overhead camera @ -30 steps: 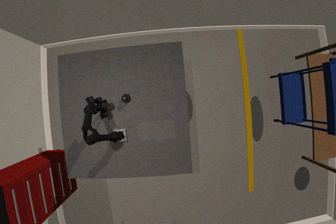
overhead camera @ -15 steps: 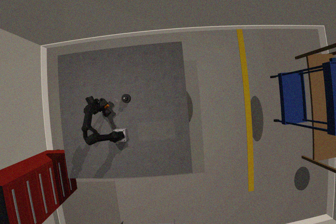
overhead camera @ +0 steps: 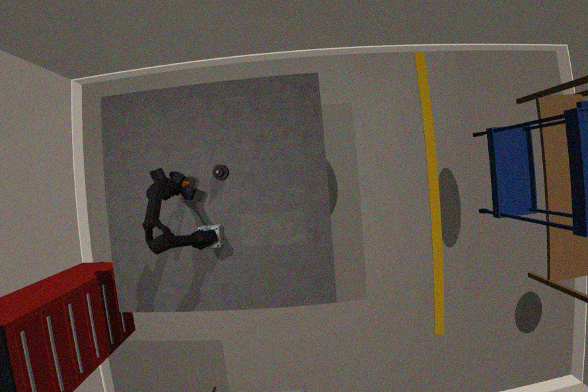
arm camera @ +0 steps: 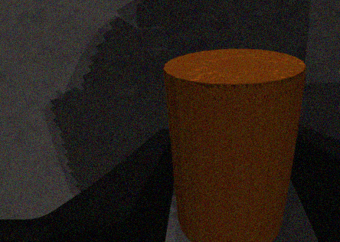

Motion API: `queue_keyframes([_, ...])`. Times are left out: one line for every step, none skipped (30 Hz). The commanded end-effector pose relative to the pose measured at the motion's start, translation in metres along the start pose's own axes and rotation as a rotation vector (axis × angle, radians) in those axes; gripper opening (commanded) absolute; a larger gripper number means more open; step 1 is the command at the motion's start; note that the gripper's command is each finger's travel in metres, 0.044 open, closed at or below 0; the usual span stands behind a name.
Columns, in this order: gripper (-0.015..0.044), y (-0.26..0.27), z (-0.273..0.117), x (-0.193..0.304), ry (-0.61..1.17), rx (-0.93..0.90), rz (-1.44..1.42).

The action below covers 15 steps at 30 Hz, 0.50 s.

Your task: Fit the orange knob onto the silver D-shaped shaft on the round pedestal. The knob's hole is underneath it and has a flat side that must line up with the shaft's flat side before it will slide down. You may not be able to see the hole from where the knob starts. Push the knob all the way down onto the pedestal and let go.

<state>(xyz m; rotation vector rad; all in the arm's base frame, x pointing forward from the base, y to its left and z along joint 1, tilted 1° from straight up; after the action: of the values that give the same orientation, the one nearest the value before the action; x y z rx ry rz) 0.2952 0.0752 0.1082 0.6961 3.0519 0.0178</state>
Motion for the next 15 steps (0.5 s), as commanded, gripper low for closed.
queue_keyframes([0.0179, 0.0001, -0.0017, -0.0003, -0.005, -0.001, -0.128])
queue_keyframes([0.0179, 0.0001, -0.0017, -0.0003, -0.005, -0.001, -0.162])
queue_keyframes([0.0179, 0.0001, -0.0017, -0.0003, -0.005, -0.001, -0.189])
queue_keyframes([0.0179, 0.0001, -0.0017, -0.0003, -0.005, -0.001, -0.205])
queue_keyframes([0.0179, 0.0001, -0.0017, -0.0003, -0.005, -0.001, -0.211])
queue_keyframes([0.0179, 0.0001, -0.0017, -0.0003, -0.005, -0.001, -0.211])
queue_keyframes([0.0179, 0.0001, -0.0017, -0.0003, -0.005, -0.001, -0.211])
queue_keyframes([0.0179, 0.0001, -0.0017, -0.0003, -0.005, -0.001, -0.211])
queue_keyframes([0.0179, 0.0001, -0.0017, -0.0003, -0.005, -0.001, -0.216])
queue_keyframes([0.0179, 0.0001, -0.0017, -0.0003, -0.005, -0.001, -0.234])
queue_keyframes([0.0179, 0.0001, -0.0017, -0.0003, -0.005, -0.001, -0.263])
queue_keyframes([0.0179, 0.0001, -0.0017, -0.0003, -0.005, -0.001, -0.298])
queue_keyframes([0.0179, 0.0001, -0.0017, -0.0003, -0.005, 0.0, -0.333])
queue_keyframes([0.0179, 0.0001, -0.0017, -0.0003, -0.005, 0.0, -0.368])
queue_keyframes([0.0179, 0.0001, -0.0017, -0.0003, -0.005, 0.0, -0.403])
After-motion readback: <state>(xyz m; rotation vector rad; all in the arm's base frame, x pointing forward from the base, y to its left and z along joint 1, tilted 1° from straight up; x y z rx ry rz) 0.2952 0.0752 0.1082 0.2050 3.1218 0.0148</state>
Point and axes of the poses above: the point midway between the two fingers, 35 mm back from their tips, its own z axis out along the fingers, its own y axis across the jaws, x = y × z, the point moved 10 cm from there along -z, back along the fingers, and after that the axes turned 11 degrees about -z, right-handed, at the moved point
